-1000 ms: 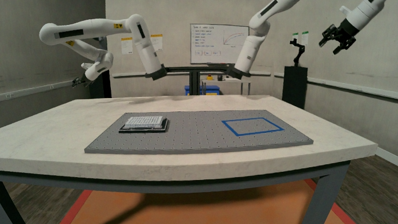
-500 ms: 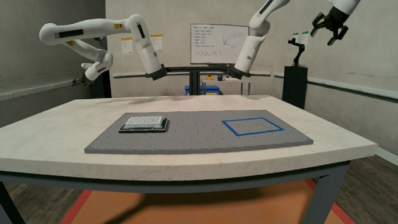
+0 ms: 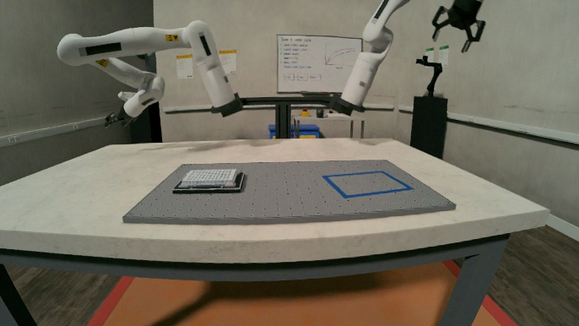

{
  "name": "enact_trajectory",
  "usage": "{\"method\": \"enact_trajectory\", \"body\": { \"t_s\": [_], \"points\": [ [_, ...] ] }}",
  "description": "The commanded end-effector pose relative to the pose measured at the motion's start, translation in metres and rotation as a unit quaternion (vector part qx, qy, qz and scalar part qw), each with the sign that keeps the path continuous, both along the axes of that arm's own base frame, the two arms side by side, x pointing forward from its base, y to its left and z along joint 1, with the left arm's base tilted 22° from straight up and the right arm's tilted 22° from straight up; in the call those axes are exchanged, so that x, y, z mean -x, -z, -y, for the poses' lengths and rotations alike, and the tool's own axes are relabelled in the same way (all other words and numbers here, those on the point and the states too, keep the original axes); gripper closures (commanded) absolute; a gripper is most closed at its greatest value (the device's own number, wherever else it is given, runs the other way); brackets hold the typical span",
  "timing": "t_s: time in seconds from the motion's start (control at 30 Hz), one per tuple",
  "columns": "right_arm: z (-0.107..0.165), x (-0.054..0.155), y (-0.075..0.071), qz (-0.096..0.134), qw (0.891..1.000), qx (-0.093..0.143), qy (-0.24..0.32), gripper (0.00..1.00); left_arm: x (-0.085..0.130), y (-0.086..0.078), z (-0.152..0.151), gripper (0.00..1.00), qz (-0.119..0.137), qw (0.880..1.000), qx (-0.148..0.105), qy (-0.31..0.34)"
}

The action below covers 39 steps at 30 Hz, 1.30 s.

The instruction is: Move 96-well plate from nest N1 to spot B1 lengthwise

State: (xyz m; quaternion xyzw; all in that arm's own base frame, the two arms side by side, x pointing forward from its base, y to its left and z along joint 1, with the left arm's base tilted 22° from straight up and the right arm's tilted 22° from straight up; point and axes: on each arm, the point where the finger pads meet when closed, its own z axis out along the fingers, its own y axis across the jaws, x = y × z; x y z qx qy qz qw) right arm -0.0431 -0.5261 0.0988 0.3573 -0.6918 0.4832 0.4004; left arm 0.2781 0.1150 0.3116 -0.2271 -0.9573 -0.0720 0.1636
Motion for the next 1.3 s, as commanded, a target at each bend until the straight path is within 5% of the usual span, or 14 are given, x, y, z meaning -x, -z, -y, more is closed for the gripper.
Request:
{"method": "enact_trajectory", "body": {
  "t_s": [0.0,0.63,1.27],
  "points": [
    [0.000,0.000,-0.001,0.000,1.000,0.001,0.000,0.002,0.016,-0.002,0.021,0.002,0.027,0.998,-0.003,0.057],
    [0.000,0.000,-0.001,0.000,1.000,0.001,0.000,0.002,0.065,0.011,0.060,0.002,0.068,0.978,-0.032,0.192],
    [0.000,0.000,-0.001,0.000,1.000,0.001,0.000,0.002,0.083,0.021,0.068,0.002,0.077,0.967,-0.049,0.238]
  ]
}}
